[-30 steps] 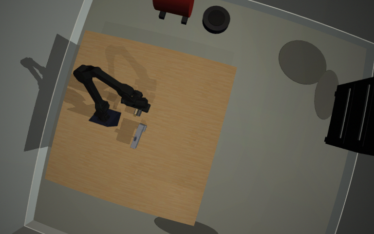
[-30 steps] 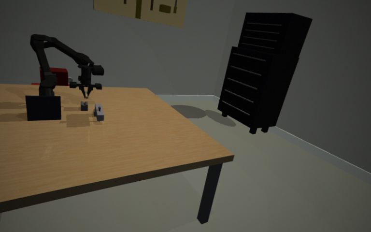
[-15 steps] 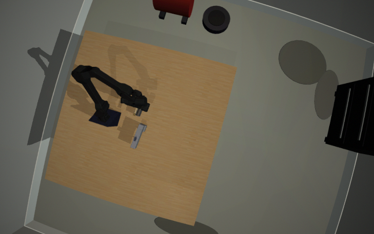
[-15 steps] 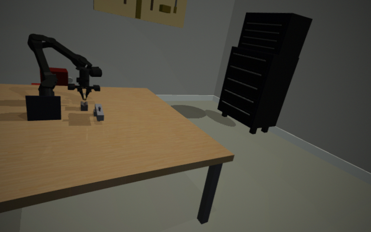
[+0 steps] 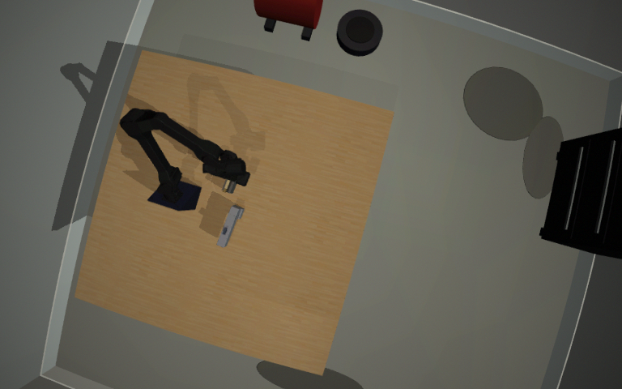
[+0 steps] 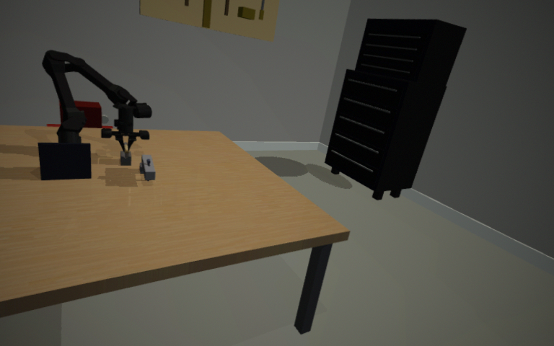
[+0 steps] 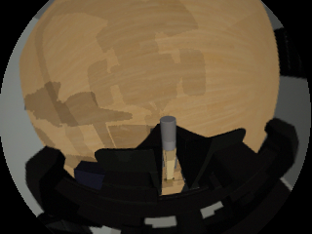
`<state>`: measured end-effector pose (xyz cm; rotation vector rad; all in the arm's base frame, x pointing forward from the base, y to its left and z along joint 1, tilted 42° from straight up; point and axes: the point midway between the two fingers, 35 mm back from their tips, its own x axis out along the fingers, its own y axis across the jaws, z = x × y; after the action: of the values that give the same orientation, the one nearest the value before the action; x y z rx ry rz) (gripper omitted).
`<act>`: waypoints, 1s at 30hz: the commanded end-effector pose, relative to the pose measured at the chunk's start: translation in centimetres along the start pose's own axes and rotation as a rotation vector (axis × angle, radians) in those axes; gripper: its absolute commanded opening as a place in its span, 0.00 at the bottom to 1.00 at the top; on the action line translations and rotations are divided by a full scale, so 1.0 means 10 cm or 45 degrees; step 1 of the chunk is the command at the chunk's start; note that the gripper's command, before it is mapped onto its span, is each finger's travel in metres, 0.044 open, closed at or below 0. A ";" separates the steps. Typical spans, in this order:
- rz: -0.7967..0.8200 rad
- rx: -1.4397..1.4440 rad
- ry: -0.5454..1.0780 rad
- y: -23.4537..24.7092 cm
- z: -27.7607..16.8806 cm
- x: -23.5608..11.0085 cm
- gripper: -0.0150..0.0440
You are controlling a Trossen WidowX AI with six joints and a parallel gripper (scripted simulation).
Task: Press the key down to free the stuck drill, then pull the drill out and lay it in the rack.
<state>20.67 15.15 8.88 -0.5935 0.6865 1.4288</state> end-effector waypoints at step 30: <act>0.003 0.012 0.005 0.03 -0.06 0.28 0.25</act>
<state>20.65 16.81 7.11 -0.5834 0.6801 1.4272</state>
